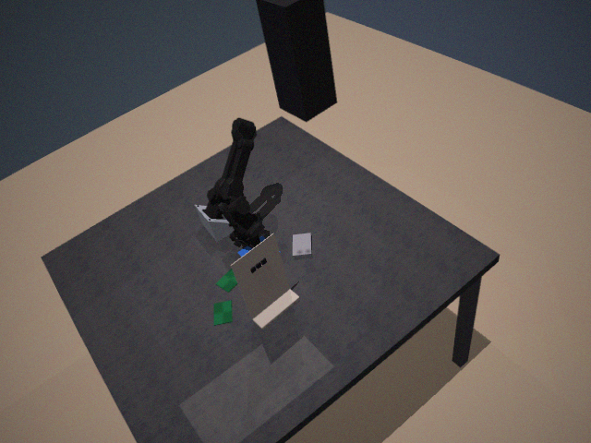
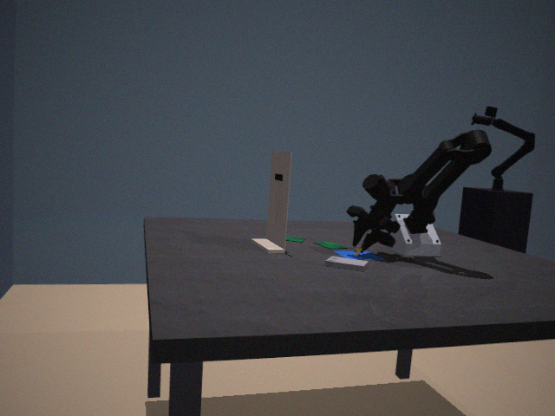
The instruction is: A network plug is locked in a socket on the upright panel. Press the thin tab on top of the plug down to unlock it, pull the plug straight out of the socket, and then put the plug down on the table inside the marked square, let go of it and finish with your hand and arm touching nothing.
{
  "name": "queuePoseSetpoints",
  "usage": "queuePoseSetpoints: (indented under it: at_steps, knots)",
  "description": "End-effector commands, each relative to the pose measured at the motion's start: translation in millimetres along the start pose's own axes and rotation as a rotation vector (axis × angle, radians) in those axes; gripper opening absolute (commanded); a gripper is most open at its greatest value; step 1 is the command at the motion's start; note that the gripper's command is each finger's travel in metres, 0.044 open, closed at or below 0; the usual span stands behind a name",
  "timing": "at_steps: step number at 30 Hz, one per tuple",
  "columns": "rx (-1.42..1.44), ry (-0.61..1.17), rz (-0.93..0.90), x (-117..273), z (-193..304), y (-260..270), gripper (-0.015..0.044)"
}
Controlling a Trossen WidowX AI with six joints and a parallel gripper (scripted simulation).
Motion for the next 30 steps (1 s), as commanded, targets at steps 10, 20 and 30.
queuePoseSetpoints:
  at_steps: [10, 20, 30]
  knots:
    - [0.004, 0.002, -0.005, 6, 2, 0, 0.0156]
    - [0.003, 0.004, -0.008, 12, 3, 0, 0.0156]
    - [0.002, 0.005, -0.008, 18, 4, 1, 0.0156]
Point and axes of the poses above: the point midway between the two fingers, 35 mm back from their tips, its own x axis back along the fingers, its own y axis across the jaws, z = x × y, the point moved 1 cm from there along x, back along the fingers, and after that the axes turned 6 degrees about x, right-handed, at the moved point
